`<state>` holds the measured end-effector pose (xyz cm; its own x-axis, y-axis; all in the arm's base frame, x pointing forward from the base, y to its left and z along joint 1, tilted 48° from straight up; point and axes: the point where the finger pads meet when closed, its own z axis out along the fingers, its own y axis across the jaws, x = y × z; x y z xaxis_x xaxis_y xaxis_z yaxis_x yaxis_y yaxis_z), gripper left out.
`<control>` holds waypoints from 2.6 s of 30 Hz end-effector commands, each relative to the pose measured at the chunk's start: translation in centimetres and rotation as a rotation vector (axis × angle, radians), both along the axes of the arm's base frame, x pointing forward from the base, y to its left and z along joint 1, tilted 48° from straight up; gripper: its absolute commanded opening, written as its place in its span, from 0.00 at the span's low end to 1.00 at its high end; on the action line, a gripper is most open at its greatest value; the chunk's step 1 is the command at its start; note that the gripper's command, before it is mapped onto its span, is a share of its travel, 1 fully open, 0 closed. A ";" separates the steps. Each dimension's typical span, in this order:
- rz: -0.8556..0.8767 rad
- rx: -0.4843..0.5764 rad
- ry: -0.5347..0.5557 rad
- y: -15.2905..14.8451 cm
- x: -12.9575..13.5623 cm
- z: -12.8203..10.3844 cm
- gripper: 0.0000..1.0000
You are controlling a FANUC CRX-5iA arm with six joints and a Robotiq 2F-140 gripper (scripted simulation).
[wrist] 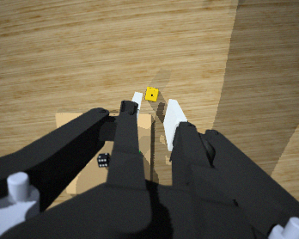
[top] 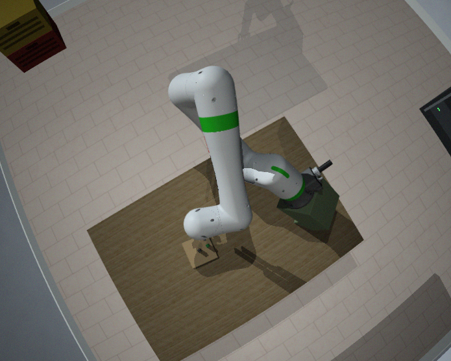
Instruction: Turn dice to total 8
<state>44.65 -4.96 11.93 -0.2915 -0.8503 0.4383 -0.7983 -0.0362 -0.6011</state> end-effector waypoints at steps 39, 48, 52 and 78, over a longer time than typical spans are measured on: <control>0.000 0.001 0.000 -0.6 0.6 -0.7 0.19; 0.000 0.001 0.000 -1.2 1.2 -1.4 0.19; 0.000 0.001 0.000 -1.6 1.5 -1.8 0.19; 0.000 0.001 0.000 -2.9 2.8 -3.3 0.19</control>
